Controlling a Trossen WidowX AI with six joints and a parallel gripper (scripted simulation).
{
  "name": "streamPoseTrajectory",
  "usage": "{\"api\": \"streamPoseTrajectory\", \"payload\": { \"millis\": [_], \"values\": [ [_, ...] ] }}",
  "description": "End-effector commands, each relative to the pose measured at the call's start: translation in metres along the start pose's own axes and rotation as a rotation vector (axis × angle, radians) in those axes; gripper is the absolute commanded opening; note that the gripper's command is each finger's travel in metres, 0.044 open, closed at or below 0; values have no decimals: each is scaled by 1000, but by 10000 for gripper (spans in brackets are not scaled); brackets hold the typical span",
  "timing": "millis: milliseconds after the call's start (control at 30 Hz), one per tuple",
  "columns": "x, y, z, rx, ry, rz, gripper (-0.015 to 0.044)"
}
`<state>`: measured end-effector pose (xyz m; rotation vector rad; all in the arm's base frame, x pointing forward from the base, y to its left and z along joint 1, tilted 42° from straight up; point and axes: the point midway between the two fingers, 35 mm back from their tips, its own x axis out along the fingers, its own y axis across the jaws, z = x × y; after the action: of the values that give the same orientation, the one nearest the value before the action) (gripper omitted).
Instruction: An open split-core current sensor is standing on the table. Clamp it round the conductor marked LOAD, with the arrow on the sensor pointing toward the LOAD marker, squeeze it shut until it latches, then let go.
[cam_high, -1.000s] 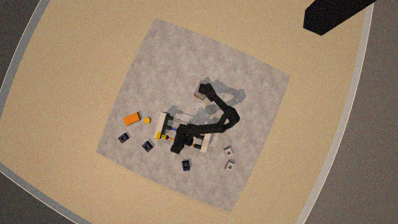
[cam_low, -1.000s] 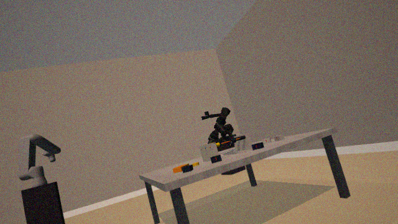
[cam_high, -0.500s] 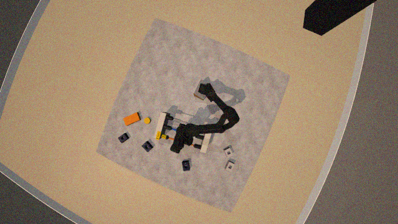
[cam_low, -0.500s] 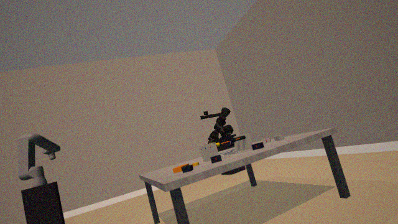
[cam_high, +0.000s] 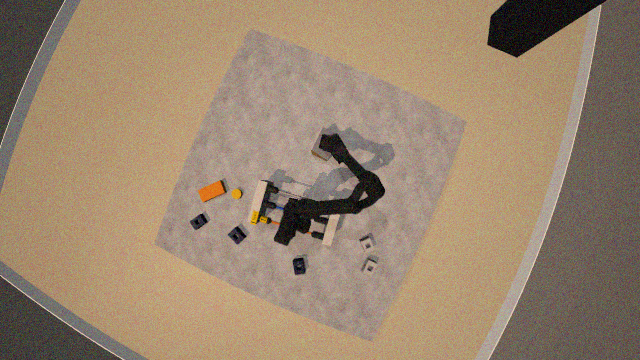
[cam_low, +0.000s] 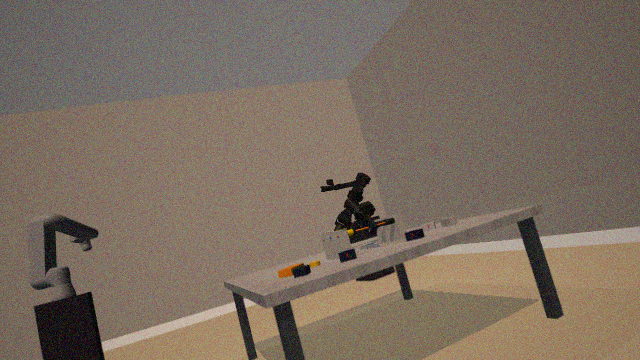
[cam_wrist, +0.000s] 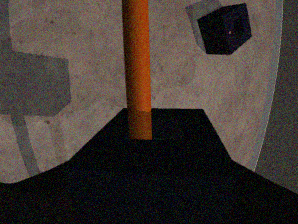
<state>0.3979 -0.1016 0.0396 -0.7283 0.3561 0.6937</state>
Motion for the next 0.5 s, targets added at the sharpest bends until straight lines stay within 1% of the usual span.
{"api": "streamPoseTrajectory", "payload": {
  "millis": [0,67,133,467],
  "values": [
    [0,-10,0,-27,9,-3,108],
    [1,-10,-2,-31,14,20,56],
    [1,0,-1,-2,3,17,3],
    [1,0,-2,-2,5,26,0]
  ]
}}
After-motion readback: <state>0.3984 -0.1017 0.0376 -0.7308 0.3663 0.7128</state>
